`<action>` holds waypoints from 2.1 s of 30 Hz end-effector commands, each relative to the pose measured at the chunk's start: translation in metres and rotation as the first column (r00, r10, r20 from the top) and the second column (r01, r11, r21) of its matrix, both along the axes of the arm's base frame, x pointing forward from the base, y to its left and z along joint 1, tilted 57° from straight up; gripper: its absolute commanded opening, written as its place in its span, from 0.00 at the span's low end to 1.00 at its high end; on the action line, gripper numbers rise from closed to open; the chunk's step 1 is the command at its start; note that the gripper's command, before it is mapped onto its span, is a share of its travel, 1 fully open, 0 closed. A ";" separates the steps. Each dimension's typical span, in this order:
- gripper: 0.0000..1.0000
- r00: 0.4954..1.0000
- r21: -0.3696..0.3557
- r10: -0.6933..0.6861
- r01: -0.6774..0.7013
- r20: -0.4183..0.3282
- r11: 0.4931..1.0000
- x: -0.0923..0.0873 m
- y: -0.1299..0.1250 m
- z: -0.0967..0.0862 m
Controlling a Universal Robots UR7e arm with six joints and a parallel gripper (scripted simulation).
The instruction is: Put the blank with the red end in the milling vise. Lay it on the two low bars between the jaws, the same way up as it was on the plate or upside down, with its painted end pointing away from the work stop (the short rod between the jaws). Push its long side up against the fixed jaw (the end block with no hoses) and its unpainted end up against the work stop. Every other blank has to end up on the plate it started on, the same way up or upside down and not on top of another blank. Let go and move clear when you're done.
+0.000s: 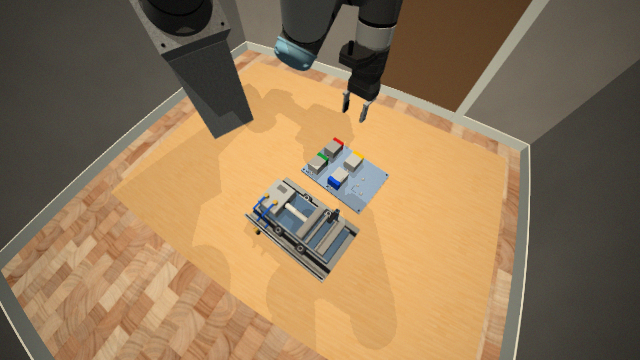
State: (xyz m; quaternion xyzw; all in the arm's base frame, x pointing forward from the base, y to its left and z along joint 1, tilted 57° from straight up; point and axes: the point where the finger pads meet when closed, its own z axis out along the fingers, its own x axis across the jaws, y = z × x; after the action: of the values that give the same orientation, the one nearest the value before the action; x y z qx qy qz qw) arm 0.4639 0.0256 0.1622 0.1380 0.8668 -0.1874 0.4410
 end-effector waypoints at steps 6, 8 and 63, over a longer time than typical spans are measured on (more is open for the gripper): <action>1.00 1.000 0.000 0.000 0.000 0.000 1.000 -0.053 0.000 0.029; 1.00 1.000 0.000 0.000 0.000 0.000 1.000 -0.053 0.000 0.029; 1.00 1.000 0.000 0.000 0.000 0.000 1.000 -0.080 -0.001 0.043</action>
State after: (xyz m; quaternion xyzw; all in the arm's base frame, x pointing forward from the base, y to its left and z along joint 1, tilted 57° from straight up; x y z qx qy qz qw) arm 0.3831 0.0247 0.2057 0.1380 0.8670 -0.1873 0.4407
